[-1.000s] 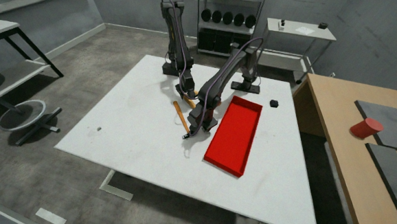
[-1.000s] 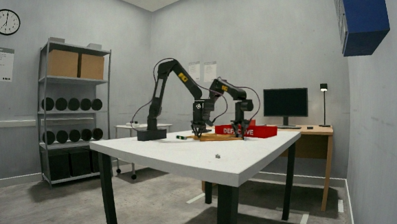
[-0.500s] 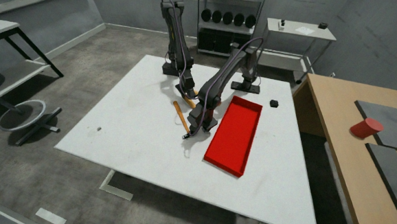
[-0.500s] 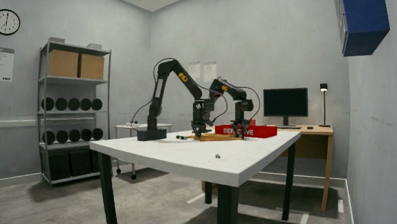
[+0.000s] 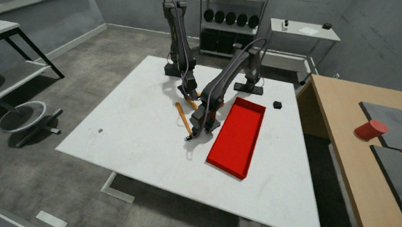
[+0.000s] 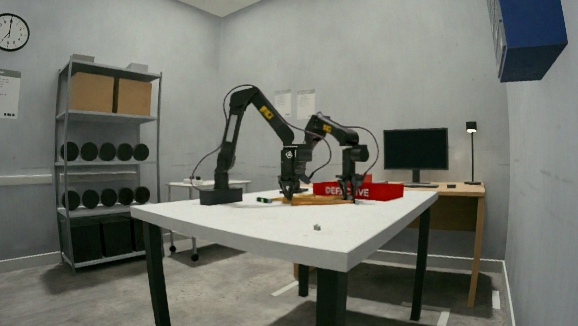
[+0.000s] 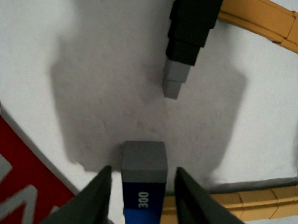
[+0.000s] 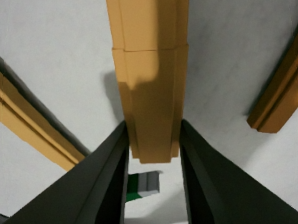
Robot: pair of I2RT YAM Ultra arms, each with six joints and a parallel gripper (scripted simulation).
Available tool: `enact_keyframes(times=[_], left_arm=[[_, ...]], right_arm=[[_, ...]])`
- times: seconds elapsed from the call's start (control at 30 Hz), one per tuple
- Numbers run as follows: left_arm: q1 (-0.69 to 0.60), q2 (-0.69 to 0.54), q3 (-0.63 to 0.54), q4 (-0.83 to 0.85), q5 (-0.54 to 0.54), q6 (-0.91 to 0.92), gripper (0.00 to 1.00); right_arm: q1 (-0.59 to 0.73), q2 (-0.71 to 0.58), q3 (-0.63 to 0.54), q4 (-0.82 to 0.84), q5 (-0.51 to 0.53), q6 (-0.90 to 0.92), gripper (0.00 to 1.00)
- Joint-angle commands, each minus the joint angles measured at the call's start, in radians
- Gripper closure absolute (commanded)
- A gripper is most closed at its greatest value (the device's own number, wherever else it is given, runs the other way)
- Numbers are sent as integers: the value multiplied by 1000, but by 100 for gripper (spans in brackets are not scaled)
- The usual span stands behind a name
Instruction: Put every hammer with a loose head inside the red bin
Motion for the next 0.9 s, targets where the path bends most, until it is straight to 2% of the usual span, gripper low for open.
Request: enact_keyframes(times=[0.0, 0.03, 0.1, 0.13, 0.2, 0.23, 0.37, 0.57, 0.6, 0.63, 0.87], left_arm=[[1, -19, -2, 8, 8, 1, 63], [1, -19, -2, 8, 8, 1, 67], [1, -19, -2, 8, 8, 1, 67], [1, -19, -2, 8, 8, 1, 72], [1, -19, -2, 8, 8, 1, 72], [1, -19, -2, 8, 8, 1, 76], [1, -19, -2, 8, 8, 1, 76], [1, -19, -2, 8, 8, 1, 84], [6, -30, -15, 21, 8, 9, 96], [7, -32, -18, 22, 7, 10, 84], [13, -32, -17, 26, -13, 9, 83]], right_arm=[[-11, 14, 3, 15, -11, -9, 75], [-11, 14, 3, 15, -11, -9, 75], [-4, 5, 3, 3, -11, -3, 75], [-4, 5, 3, 3, -11, -3, 75], [-4, 5, 3, 3, -11, -3, 75], [-4, 5, 3, 3, -11, -3, 75], [-4, 5, 3, 3, -11, -3, 75], [-4, 5, 3, 3, -11, -3, 75], [-4, 5, 3, 3, -11, -3, 75], [-4, 5, 3, 3, -11, -3, 75], [-11, 16, -13, -44, -4, -2, 75]])
